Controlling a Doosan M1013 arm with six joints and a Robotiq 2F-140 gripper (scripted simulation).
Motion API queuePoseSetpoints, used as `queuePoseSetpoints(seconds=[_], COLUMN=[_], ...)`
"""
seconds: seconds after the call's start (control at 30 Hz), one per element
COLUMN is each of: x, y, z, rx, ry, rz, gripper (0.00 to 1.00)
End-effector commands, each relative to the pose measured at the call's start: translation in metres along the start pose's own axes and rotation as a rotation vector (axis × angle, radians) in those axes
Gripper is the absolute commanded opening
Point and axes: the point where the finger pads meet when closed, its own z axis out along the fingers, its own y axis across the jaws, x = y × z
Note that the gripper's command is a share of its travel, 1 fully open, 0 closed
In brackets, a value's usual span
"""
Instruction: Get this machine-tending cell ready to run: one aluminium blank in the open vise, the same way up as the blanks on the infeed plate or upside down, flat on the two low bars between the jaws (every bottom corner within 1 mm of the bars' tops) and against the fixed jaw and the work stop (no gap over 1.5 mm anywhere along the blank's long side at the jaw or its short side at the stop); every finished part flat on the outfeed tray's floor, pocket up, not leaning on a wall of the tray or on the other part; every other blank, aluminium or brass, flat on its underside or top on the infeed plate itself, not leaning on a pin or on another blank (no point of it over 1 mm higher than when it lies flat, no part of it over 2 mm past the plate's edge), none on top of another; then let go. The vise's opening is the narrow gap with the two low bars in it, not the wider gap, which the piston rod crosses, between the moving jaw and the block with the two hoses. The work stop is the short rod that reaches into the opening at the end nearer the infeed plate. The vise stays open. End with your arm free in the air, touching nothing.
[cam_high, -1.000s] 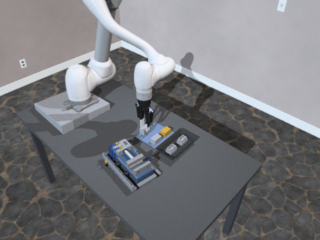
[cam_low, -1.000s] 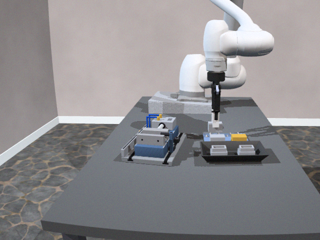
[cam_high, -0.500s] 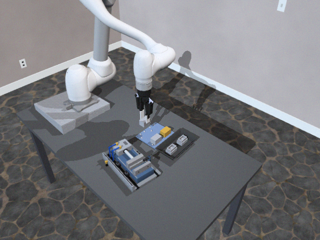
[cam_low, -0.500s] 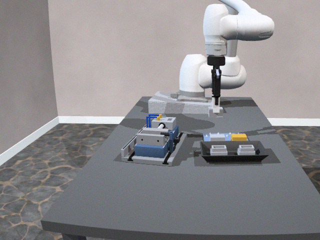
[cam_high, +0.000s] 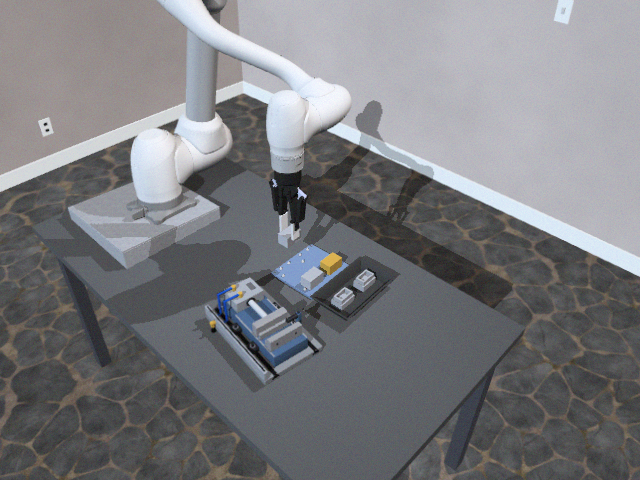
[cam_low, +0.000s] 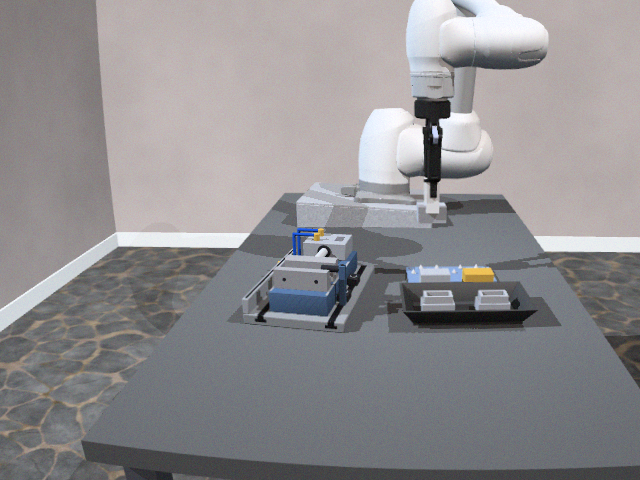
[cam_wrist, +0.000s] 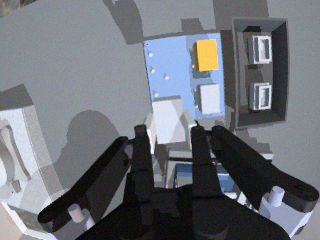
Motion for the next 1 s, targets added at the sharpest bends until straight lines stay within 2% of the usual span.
queuePoseSetpoints(seconds=[0.0, 0.07, 0.13, 0.53, 0.6, 0.63, 0.7, 0.97], x=[-0.001, -0.007, -0.030, -0.132, -0.132, -0.159, -0.170, -0.254], y=[0.001, 0.008, 0.036, 0.121, 0.121, 0.138, 0.144, 0.183], z=[0.000, -0.001, -0.004, -0.006, -0.006, -0.006, -0.005, 0.000], rx=[0.000, 0.000, -0.001, -0.001, -0.001, -0.001, -0.001, 0.000], ry=[0.000, 0.000, 0.000, 0.000, 0.000, 0.000, 0.000, 0.000], rz=[0.001, 0.006, 0.028, 0.107, 0.107, 0.125, 0.132, 0.184], gripper=[0.00, 0.00, 0.00, 0.00, 0.00, 0.00, 0.00, 0.00])
